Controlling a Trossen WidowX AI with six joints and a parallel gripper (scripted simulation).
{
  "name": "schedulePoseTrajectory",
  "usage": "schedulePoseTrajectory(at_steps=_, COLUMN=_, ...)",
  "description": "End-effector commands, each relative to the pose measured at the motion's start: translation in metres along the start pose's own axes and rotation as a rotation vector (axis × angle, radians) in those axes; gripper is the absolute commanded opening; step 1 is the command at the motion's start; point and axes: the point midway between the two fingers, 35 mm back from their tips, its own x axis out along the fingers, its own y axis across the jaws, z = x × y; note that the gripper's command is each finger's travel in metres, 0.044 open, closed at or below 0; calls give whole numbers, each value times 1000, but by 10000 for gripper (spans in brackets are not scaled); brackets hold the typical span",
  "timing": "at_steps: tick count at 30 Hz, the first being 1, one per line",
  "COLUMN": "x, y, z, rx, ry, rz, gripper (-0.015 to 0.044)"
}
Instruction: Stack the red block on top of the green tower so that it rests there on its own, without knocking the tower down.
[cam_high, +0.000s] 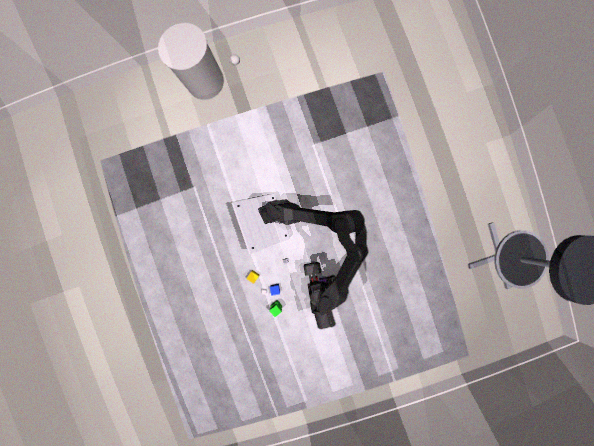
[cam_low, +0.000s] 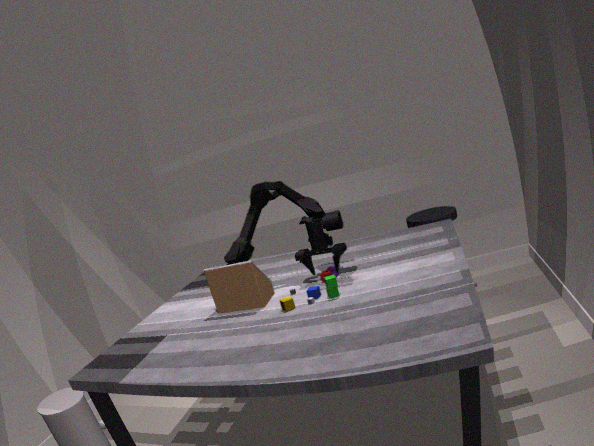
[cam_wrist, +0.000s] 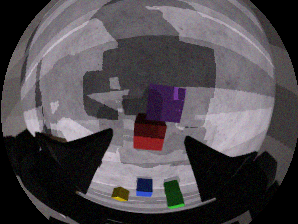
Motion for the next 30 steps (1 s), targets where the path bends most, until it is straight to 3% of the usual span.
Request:
schedulePoseTrajectory(at_steps=1, x=6, y=0, z=1, rx=4, ry=-6, rz=0, gripper=440)
schedulePoseTrajectory(at_steps=23, x=21, y=1, z=1, rx=4, ry=-8, rz=0, gripper=440)
schedulePoseTrajectory(at_steps=30, x=21, y=1, z=1, rx=4, ry=-8, rz=0, gripper=256)
